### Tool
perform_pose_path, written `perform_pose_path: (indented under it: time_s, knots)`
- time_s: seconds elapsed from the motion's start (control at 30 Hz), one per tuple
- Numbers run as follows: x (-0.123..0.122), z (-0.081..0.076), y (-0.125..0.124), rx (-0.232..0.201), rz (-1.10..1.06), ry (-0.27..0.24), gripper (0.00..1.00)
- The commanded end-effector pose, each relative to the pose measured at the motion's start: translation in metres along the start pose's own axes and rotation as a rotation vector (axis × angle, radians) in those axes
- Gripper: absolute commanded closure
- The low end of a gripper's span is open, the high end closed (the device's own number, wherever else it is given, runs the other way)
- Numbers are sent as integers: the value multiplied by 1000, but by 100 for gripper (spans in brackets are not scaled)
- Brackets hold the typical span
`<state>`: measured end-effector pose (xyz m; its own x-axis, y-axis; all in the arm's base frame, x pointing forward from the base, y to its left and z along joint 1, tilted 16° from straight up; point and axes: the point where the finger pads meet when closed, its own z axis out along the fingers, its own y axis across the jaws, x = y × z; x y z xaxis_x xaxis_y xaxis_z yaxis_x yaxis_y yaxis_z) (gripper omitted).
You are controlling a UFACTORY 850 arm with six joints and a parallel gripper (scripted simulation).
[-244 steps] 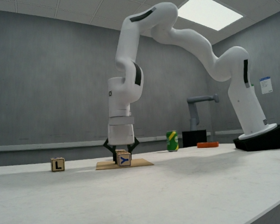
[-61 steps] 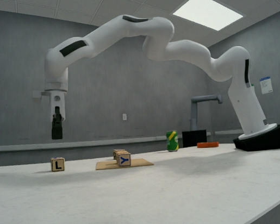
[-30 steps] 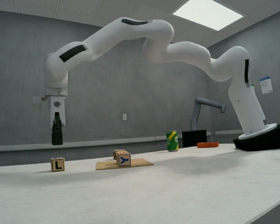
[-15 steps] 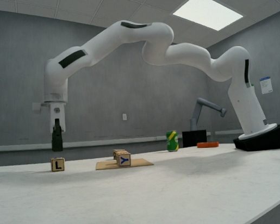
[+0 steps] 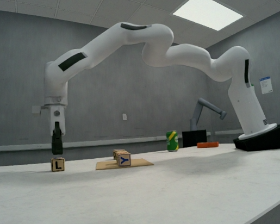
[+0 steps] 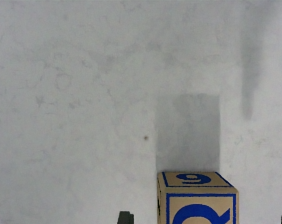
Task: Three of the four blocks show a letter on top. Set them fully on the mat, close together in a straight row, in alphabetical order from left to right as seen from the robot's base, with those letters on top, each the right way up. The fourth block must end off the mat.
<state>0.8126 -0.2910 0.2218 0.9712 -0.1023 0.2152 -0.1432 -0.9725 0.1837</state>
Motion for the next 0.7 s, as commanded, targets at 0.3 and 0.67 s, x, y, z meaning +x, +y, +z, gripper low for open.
perform_pose_path:
  time_s: [0.3,0.67]
  knots:
    - [1,-1,0,0,0,3,13]
    - [1,2,0,0,0,3,13]
